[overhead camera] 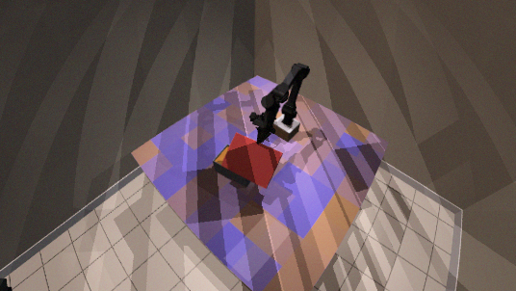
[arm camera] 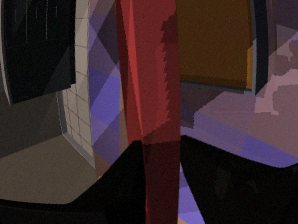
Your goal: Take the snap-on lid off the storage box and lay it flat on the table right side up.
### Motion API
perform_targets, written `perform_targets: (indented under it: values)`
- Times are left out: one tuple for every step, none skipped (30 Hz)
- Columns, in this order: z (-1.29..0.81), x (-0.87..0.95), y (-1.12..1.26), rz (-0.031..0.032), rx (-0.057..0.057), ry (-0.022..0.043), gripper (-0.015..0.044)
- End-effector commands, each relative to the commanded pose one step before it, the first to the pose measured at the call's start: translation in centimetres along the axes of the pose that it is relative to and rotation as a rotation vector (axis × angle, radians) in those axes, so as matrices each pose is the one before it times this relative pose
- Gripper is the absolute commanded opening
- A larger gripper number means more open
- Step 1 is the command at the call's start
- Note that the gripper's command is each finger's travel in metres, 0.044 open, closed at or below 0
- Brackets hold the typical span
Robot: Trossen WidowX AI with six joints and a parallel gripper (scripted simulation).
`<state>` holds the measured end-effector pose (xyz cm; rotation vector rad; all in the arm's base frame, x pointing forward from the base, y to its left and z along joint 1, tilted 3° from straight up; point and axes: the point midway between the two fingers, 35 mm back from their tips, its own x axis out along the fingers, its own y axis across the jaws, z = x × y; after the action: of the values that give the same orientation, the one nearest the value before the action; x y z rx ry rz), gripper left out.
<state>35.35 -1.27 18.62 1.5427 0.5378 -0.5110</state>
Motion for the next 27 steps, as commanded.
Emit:
perform_targets:
  values:
    - [-0.872,-0.325,0.279,0.01461,0.0025,-0.00184,0.0]
    - [-0.2,-0.014,-0.012,-0.00001,0.0002,0.00014,0.0]
    - [-0.2,-0.014,-0.012,-0.00001,0.0002,0.00014,0.0]
    - [-0.2,-0.014,-0.012,-0.00001,0.0002,0.00014,0.0]
    - [-0.2,-0.014,-0.012,-0.00001,0.0002,0.00014,0.0]
    - [-0.2,-0.014,-0.012,-0.00001,0.0002,0.00014,0.0]
    - [-0.2,-0.014,-0.012,-0.00001,0.0002,0.00014,0.0]
    - [-0.2,-0.014,-0.012,-0.00001,0.0002,0.00014,0.0]
    - [-0.2,-0.014,-0.012,-0.00001,0.0002,0.00014,0.0]
    - [-0.2,-0.014,-0.012,-0.00002,0.0002,0.00014,0.0]
    - [-0.2,-0.014,-0.012,-0.00002,0.0002,0.00014,0.0]
    - [-0.2,-0.014,-0.012,-0.00002,0.0002,0.00014,0.0]
    - [-0.2,-0.014,-0.012,-0.00002,0.0002,0.00014,0.0]
    - [-0.2,-0.014,-0.012,-0.00002,0.0002,0.00014,0.0]
    - [-0.2,-0.014,-0.012,-0.00002,0.0002,0.00014,0.0]
    - [-0.2,-0.014,-0.012,-0.00002,0.0002,0.00014,0.0]
    - [-0.2,-0.014,-0.012,-0.00002,0.0002,0.00014,0.0]
    - [-0.2,-0.014,-0.012,-0.00002,0.0002,0.00014,0.0]
    - [-0.2,-0.014,-0.012,-0.00002,0.0002,0.00014,0.0]
    - [-0.2,-0.014,-0.012,-0.00002,0.0002,0.00014,0.0]
    - [-0.2,-0.014,-0.012,-0.00002,0.0002,0.00014,0.0]
    - [-0.2,-0.014,-0.012,-0.00002,0.0002,0.00014,0.0]
    - [-0.2,-0.014,-0.012,-0.00002,0.0002,0.00014,0.0]
    - [-0.2,-0.014,-0.012,-0.00002,0.0002,0.00014,0.0]
    - [-0.2,-0.014,-0.012,-0.00002,0.0002,0.00014,0.0]
    - [-0.2,-0.014,-0.012,-0.00002,0.0002,0.00014,0.0]
    - [-0.2,-0.014,-0.012,-0.00002,0.0002,0.00014,0.0]
